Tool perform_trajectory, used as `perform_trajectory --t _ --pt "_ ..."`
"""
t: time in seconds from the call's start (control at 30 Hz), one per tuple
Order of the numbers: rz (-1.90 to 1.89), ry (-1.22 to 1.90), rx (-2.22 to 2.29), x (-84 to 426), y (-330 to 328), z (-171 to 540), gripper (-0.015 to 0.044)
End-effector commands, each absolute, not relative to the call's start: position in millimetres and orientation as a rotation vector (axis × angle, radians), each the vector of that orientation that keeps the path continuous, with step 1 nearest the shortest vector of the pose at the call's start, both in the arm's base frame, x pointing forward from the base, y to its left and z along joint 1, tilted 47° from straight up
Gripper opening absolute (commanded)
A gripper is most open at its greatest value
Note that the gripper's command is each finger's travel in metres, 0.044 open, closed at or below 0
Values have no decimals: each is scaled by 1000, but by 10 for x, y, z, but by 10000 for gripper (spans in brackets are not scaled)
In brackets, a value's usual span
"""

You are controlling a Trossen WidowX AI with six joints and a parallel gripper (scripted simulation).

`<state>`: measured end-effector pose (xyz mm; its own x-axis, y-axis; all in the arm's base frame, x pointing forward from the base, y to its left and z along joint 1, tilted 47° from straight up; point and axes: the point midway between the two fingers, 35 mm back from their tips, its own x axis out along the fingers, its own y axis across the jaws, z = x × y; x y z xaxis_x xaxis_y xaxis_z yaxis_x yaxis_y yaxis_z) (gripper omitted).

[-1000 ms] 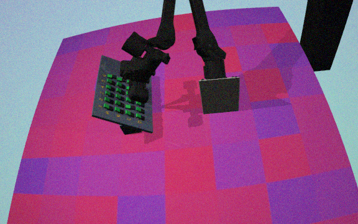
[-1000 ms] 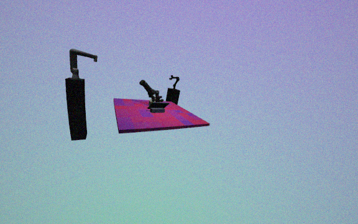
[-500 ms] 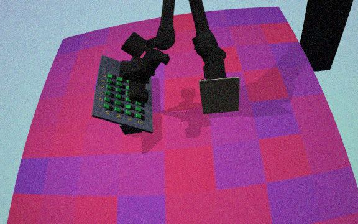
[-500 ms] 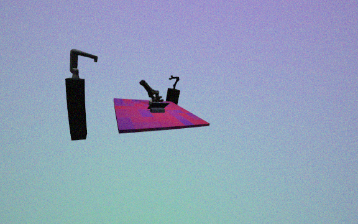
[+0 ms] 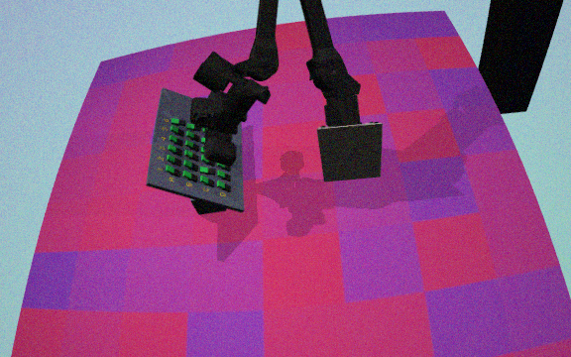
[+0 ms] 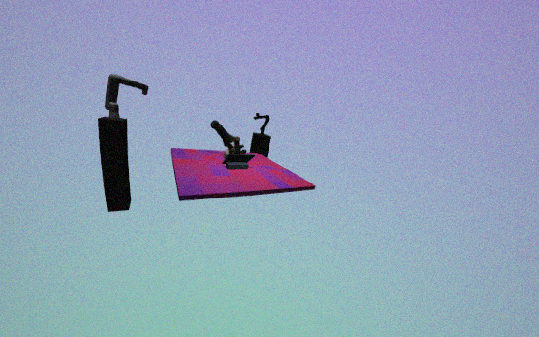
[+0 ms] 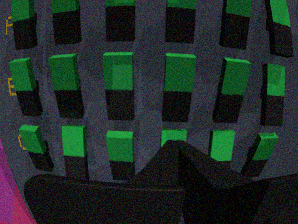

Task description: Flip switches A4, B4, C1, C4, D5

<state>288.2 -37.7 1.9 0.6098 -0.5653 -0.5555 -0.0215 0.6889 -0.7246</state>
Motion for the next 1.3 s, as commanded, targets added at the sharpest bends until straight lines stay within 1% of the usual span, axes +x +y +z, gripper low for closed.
perform_trajectory --t 0.0,0.2,0.33,0.63,0.77,0.97,1.27 --pt "-350 872 -760 2850 -335 49 0" --pt "-337 853 -763 2516 -40 332 0" --pt "-336 849 -764 2474 -17 365 0" --pt "-336 850 -767 2175 -398 406 0" --pt "-337 853 -766 2196 -421 385 0" --pt "-347 873 -765 2391 -592 220 0" --pt "-348 872 -766 2452 -654 164 0"
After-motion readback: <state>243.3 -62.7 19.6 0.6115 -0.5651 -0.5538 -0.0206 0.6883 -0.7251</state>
